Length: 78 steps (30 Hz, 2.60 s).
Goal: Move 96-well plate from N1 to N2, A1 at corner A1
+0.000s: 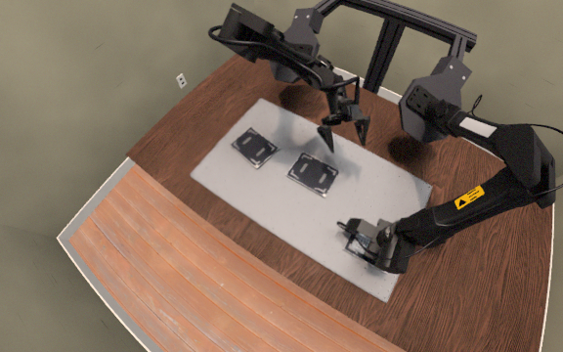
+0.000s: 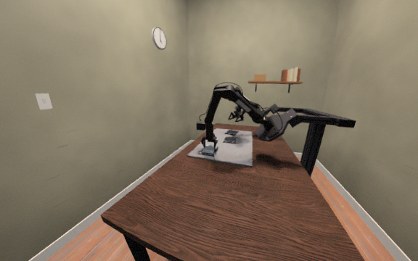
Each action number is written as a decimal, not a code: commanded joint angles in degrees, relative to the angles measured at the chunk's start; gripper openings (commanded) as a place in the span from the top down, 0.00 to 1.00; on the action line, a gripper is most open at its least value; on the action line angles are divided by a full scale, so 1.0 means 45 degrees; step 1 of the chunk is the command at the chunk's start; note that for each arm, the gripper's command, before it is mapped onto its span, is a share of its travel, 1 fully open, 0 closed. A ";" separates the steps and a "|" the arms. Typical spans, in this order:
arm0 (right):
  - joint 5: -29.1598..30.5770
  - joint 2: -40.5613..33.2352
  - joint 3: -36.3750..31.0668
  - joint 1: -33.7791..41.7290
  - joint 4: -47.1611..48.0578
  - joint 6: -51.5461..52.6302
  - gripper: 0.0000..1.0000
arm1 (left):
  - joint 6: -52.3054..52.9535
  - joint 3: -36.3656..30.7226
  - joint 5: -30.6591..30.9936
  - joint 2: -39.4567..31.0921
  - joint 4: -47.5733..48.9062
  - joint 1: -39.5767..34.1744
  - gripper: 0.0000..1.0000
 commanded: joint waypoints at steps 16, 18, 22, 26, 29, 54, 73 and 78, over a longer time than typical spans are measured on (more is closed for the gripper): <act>-0.0004 0.0071 -0.0071 0.0177 0.0037 -0.0100 0.00 | -0.0154 0.0331 0.0034 -0.0007 -0.0423 -0.0070 0.00; -0.0004 0.0071 -0.0071 0.0177 0.0037 -0.0100 0.00 | -0.0206 0.0400 -0.0135 -0.0104 -0.0653 -0.0202 0.00; -0.0004 0.0071 -0.0071 0.0177 0.0037 -0.0100 0.00 | -0.0270 0.0431 -0.0172 -0.0339 -0.0905 -0.0300 0.00; -0.0004 0.0071 -0.0071 0.0177 0.0037 -0.0100 0.00 | -0.0333 0.0270 -0.0226 -0.0533 -0.1093 -0.0377 0.00; -0.0004 0.0071 -0.0071 0.0177 0.0037 -0.0100 0.00 | -0.0397 -0.0228 -0.0260 -0.1026 -0.0795 -0.0439 0.00; -0.0004 0.0071 -0.0071 0.0177 0.0037 -0.0100 0.00 | -0.2464 0.0493 -0.0323 -0.3296 -0.3403 -0.1726 0.00; -0.0004 0.0071 -0.0071 0.0177 0.0037 -0.0100 0.00 | -0.8475 -0.5032 0.2963 -0.7144 0.3182 -0.0231 0.00; -0.0004 0.0071 -0.0071 0.0177 0.0037 -0.0100 0.00 | -0.9801 -0.6100 0.3230 -0.7681 0.4793 -0.0119 0.00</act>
